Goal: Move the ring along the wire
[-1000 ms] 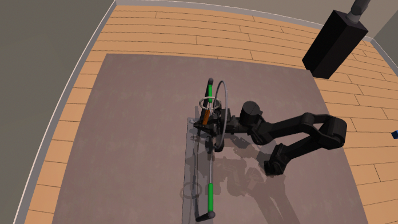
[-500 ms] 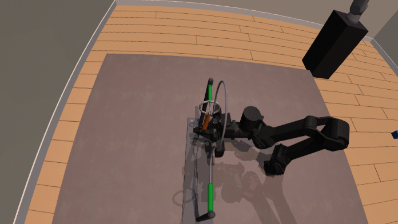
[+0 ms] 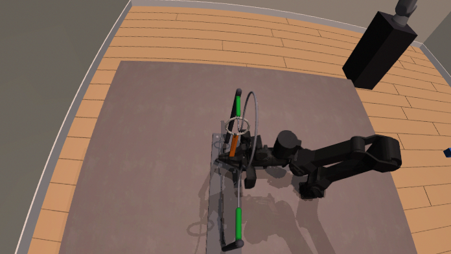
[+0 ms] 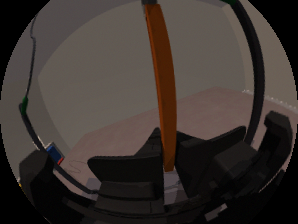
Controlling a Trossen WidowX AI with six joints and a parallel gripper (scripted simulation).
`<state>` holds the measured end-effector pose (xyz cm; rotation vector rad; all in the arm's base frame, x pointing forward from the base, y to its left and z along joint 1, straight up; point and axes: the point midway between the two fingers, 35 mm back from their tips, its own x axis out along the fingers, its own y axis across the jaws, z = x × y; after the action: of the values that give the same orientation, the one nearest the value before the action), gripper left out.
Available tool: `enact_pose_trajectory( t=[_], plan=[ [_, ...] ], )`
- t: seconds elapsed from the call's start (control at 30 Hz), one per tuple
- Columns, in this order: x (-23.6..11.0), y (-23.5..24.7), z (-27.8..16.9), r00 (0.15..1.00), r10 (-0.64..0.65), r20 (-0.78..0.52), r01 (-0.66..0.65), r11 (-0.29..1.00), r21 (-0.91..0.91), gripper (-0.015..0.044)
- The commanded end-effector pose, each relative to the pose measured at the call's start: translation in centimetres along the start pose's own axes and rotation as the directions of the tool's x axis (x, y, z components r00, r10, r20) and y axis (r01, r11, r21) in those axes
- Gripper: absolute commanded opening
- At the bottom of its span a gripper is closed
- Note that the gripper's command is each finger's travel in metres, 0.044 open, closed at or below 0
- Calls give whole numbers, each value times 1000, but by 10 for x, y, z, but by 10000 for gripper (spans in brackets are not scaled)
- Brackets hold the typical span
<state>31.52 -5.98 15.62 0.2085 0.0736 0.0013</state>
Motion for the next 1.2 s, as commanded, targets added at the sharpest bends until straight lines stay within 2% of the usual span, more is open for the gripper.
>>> enact_pose_trajectory(
  t=[0.0, 0.3, 0.57, 1.17],
  plan=[
    [-1, 12, 2, 1000, 5, 9, -6, 998, 67, -150],
    [0, 45, 7, 1000, 24, 17, -27, 968, 251, -150],
    [-10, 67, 15, 997, 67, -45, -45, 923, 382, -150],
    [-49, 120, 55, 931, 309, -193, -80, 690, 720, -150]
  ],
)
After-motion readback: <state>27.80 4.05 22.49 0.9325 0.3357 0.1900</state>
